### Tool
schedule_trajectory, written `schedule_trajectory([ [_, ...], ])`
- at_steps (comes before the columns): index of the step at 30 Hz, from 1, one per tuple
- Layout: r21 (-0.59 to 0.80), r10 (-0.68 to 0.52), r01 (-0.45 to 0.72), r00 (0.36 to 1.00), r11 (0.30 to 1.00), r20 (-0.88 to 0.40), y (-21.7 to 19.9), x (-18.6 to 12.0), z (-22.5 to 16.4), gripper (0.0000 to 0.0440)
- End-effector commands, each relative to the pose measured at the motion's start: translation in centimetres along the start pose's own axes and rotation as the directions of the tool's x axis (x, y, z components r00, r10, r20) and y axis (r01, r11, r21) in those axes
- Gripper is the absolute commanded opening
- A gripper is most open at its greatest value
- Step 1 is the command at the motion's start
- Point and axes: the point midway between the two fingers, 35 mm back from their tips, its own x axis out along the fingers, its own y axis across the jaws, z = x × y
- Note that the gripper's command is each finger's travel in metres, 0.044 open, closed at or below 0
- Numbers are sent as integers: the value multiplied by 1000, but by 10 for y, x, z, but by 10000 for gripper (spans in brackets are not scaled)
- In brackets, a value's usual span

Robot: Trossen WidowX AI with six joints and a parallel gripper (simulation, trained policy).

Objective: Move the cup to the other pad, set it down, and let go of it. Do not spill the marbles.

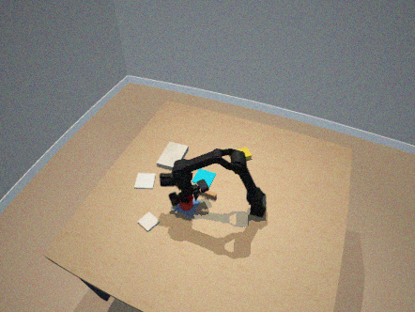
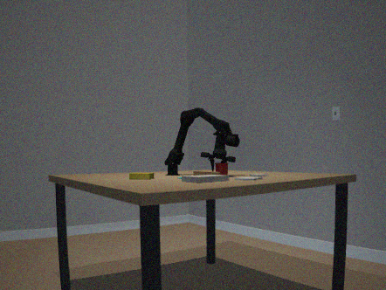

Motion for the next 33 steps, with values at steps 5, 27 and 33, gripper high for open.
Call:
schedule_trajectory([
  [5, -54, 3, -2, 1000, 999, 16, -2, 10, 2, 3],
  [27, 47, 80, -82, 996, 996, 40, -16, -43, 10, 0],
  [33, 101, 112, -117, 992, 988, 51, -23, -64, 18, 0],
])
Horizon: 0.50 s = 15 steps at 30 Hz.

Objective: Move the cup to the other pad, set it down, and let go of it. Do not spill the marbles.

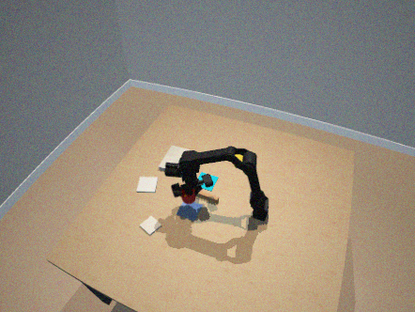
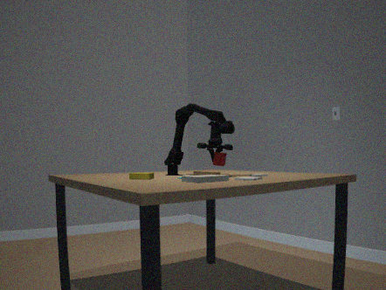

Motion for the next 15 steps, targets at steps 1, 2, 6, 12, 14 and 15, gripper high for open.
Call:
schedule_trajectory([
  [1, 42, 22, -22, 1000, 999, 1, -3, -13, 6, 0],
  [2, 51, 27, -27, 1000, 998, 4, -3, -15, 8, 0],
  [6, 86, 49, -50, 999, 995, 17, -6, -25, 17, 0],
  [12, 136, 77, -83, 996, 987, 43, -11, -33, 35, 0],
  [14, 151, 86, -93, 995, 984, 54, -14, -35, 42, 0],
  [15, 159, 90, -98, 994, 982, 59, -15, -36, 45, 0],
])
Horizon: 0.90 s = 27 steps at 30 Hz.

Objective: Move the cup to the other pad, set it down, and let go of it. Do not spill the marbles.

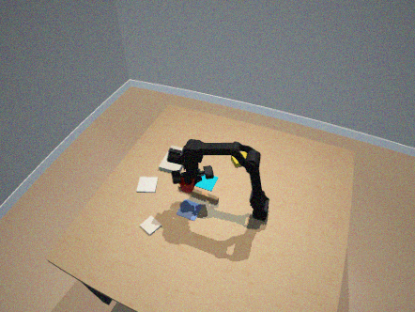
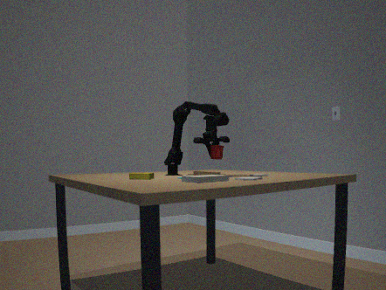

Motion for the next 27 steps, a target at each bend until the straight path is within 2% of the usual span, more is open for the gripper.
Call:
schedule_trajectory([
  [1, 35, 23, -24, 1000, 999, 18, -2, -4, 14, 0],
  [14, 131, 58, -68, 995, 989, 79, -21, -4, 63, 0],
  [27, 209, 57, -80, 992, 975, 113, -47, 12, 95, 0],
])
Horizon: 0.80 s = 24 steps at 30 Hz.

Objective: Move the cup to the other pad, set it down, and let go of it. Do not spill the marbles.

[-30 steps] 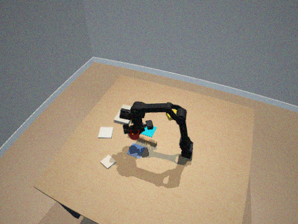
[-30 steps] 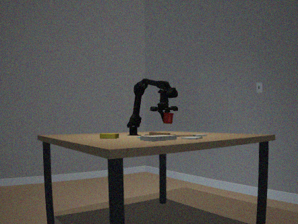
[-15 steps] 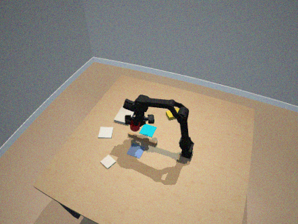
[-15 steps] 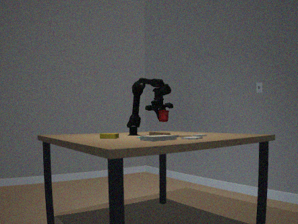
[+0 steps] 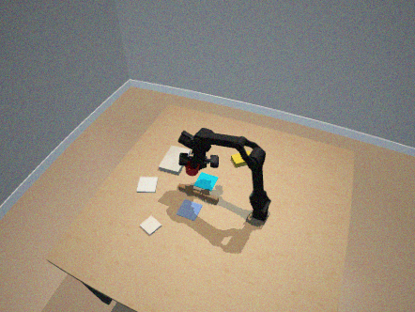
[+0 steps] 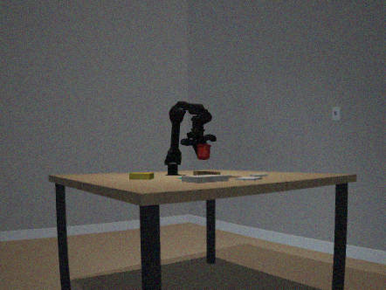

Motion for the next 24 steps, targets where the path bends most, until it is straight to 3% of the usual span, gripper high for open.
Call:
schedule_trajectory([
  [1, 15, -4, 4, 1000, 1000, 12, -7, 7, 9, 0],
  [24, 90, -29, 27, 999, 996, 17, -44, 60, 14, 0],
])
